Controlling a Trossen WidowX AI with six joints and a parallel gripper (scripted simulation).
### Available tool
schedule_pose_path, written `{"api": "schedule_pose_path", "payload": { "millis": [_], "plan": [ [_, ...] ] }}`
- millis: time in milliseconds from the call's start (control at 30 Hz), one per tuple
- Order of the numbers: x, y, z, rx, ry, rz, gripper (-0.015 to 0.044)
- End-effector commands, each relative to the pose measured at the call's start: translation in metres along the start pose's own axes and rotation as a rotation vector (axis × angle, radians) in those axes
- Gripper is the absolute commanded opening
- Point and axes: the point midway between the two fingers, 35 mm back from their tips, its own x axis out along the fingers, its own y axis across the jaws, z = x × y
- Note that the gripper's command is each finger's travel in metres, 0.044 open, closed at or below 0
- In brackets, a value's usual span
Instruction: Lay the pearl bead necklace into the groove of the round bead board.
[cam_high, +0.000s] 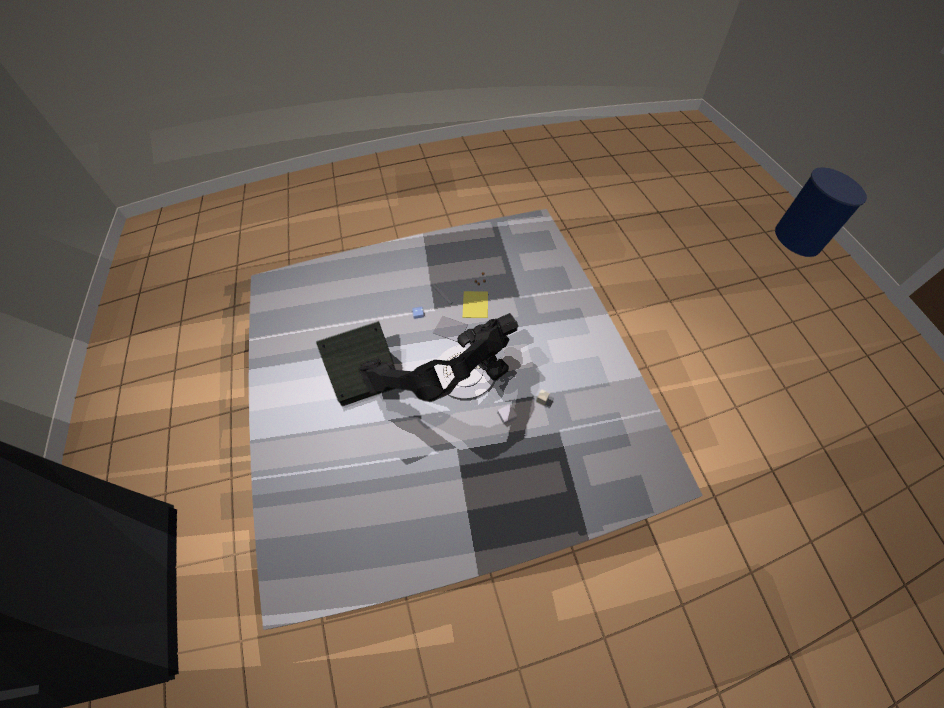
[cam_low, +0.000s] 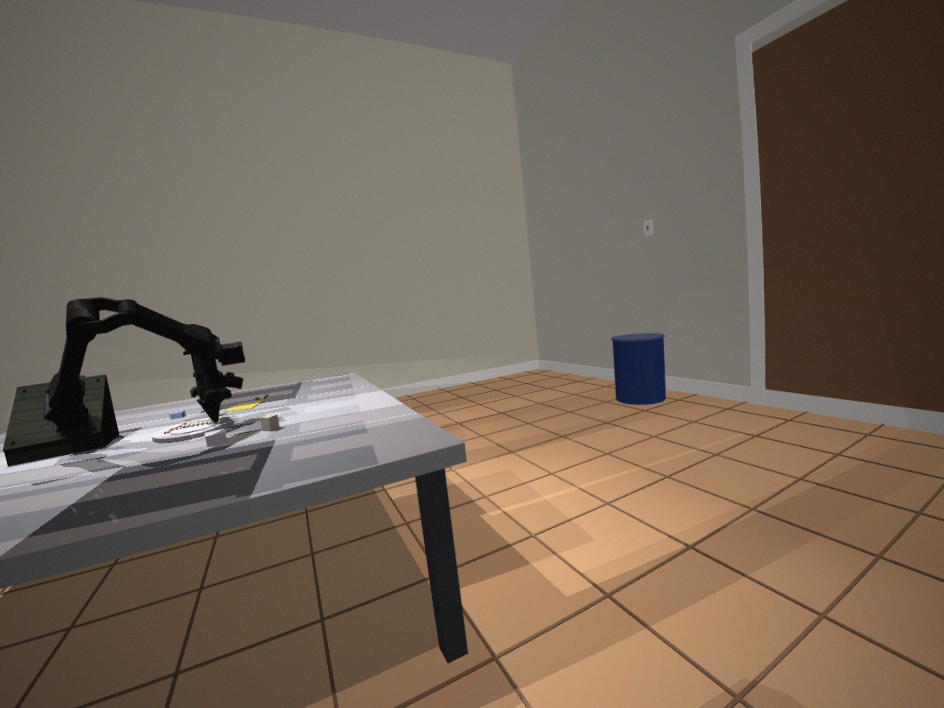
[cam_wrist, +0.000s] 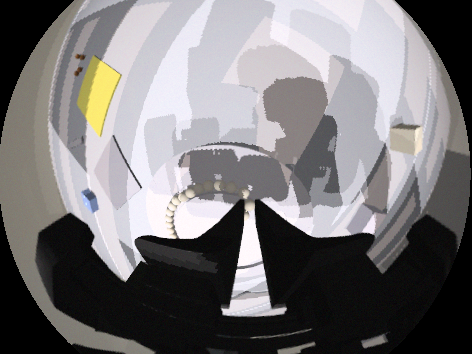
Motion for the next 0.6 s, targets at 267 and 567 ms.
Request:
{"api": "schedule_pose_path", "payload": {
  "millis": [267, 567],
  "plan": [
    [-0.0060, 0.0009, 0.0004, -0.009, 0.000, -0.006, 0.0000],
    [-0.0061, -0.0047, 0.0064, -0.009, -0.001, -0.006, 0.0000]
  ]
}}
